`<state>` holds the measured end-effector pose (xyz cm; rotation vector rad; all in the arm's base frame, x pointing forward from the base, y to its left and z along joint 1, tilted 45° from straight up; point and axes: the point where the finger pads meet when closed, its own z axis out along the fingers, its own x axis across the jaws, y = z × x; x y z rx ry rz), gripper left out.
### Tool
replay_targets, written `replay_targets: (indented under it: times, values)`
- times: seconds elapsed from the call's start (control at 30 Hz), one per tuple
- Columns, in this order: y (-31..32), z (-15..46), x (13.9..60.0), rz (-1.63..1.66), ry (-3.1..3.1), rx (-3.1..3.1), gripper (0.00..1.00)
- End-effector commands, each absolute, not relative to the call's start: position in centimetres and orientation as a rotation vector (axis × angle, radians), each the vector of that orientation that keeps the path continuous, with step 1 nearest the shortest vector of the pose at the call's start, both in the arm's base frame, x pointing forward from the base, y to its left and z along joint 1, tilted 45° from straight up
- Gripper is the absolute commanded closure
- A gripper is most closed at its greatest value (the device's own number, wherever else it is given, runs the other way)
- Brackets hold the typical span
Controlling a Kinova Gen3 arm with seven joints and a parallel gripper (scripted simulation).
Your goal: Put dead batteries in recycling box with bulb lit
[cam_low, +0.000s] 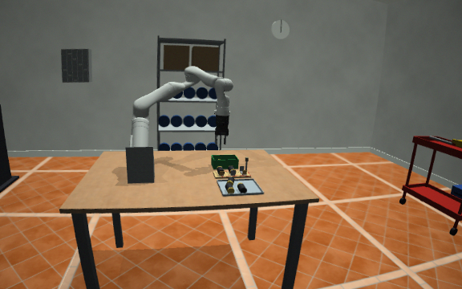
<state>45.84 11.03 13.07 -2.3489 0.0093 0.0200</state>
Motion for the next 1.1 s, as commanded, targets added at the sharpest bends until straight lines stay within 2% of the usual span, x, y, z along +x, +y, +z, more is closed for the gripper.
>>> replay_targets:
  times: [0.0,0.47,1.07]
  values:
    - [10.8,13.0,45.9,0.018,0.012,-2.349,0.1]
    - [8.0,10.1,45.6,0.018,0.012,-2.349,0.1]
    - [-2.8,-0.8,44.7,0.018,0.012,-2.349,0.1]
